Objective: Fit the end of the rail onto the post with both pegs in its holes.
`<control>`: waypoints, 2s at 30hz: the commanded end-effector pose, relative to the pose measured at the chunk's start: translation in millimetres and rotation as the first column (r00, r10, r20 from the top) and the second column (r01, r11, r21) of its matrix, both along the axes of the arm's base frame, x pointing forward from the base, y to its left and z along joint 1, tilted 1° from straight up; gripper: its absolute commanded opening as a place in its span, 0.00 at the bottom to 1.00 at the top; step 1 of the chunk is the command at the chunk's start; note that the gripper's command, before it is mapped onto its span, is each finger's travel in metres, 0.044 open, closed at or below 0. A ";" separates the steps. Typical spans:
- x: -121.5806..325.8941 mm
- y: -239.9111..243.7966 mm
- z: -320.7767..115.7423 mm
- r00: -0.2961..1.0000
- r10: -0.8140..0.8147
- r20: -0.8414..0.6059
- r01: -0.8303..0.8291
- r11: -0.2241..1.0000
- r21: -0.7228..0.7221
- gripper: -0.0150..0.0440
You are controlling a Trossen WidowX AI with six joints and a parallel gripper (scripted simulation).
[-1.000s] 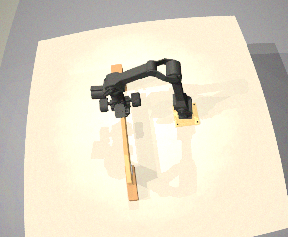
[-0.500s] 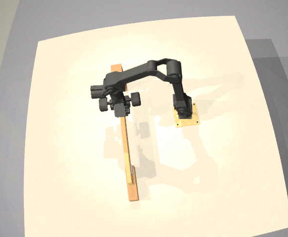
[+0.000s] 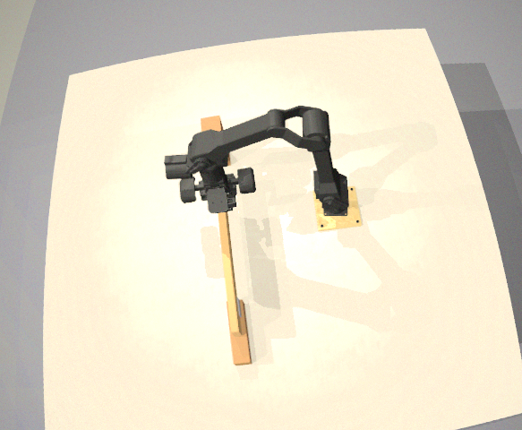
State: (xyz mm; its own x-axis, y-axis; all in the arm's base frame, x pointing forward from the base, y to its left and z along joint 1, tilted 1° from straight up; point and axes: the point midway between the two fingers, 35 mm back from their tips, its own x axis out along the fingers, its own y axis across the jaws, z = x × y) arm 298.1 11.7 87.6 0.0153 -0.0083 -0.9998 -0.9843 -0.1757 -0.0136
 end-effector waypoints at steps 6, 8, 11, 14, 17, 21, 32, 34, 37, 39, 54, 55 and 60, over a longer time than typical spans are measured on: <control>-0.7 0.3 2.0 1.000 -0.001 0.003 0.001 1.000 0.003 0.25; -0.9 0.3 1.8 1.000 -0.001 0.003 0.001 1.000 0.003 0.25; -1.1 0.2 1.5 1.000 -0.001 0.003 0.001 1.000 0.003 0.25; -1.2 0.2 1.2 1.000 -0.001 0.003 0.001 1.000 0.003 0.25; -1.2 0.2 0.9 1.000 -0.001 0.003 0.001 1.000 0.003 0.25; -1.2 -0.3 0.8 1.000 -0.001 0.003 0.001 1.000 0.003 0.25; -0.7 -3.6 0.8 1.000 -0.001 0.003 0.001 1.000 0.003 0.25; -0.6 -4.2 0.9 1.000 -0.001 0.003 0.001 1.000 0.003 0.25; -0.4 -5.1 1.1 1.000 -0.001 0.003 0.001 1.000 0.003 0.25; -0.2 -5.7 1.3 1.000 -0.001 0.003 0.001 1.000 0.003 0.25; 0.9 -10.2 1.4 1.000 -0.001 0.003 0.001 1.000 0.002 0.25; 1.0 -10.6 1.4 1.000 -0.001 0.003 0.001 1.000 0.002 0.25; 1.3 -12.1 1.2 1.000 -0.001 0.003 0.001 1.000 0.002 0.25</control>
State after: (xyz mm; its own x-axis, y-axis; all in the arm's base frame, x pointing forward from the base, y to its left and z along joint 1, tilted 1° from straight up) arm 298.5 1.0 88.0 0.0158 -0.0065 -0.9999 -0.9848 -0.1729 -0.0145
